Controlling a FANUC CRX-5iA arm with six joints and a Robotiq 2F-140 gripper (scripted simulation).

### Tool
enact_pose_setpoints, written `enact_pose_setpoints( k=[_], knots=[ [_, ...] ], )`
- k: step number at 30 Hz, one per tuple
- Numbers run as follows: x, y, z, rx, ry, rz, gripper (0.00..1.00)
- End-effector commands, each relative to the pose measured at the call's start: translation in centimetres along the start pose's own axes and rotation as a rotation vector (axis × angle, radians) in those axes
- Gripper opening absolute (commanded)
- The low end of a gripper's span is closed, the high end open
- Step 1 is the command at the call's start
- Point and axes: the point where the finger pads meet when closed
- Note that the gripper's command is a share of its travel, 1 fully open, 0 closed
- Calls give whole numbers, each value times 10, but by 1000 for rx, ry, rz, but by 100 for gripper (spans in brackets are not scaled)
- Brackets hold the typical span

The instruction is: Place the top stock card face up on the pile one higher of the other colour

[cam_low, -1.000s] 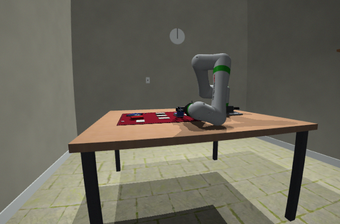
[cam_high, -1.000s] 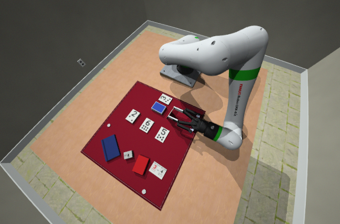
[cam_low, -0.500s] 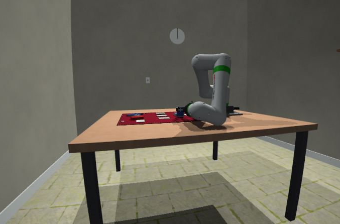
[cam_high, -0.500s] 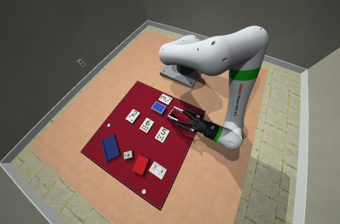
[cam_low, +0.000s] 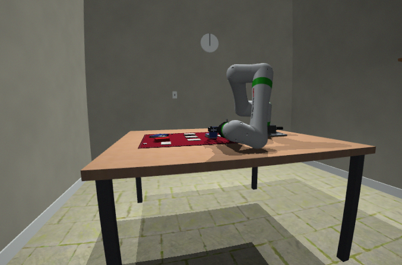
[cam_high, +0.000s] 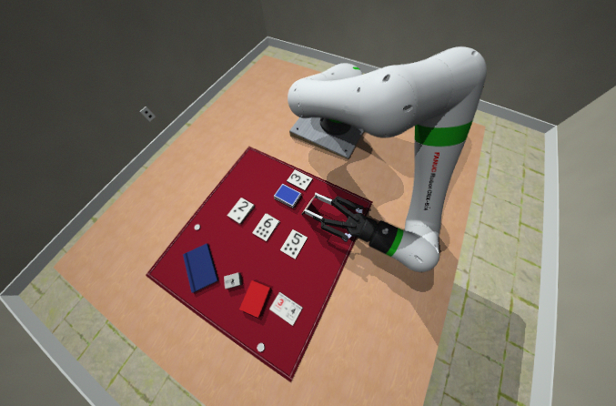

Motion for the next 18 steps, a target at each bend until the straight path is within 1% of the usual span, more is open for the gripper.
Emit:
enact_pose_setpoints(
  k=[1,4,5,18],
  knots=[
    [-5,2,-3,3,-12,-17,43],
    [-5,2,-3,3,-12,-17,43],
    [-5,2,-3,3,-12,-17,100],
    [-5,2,-3,3,-12,-17,100]
  ],
)
Point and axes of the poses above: the point where the finger pads meet when closed, its own y axis out along the fingers, its own z axis across the jaws, x = y × z, and after that the axes turned 6 degrees about y, right-handed
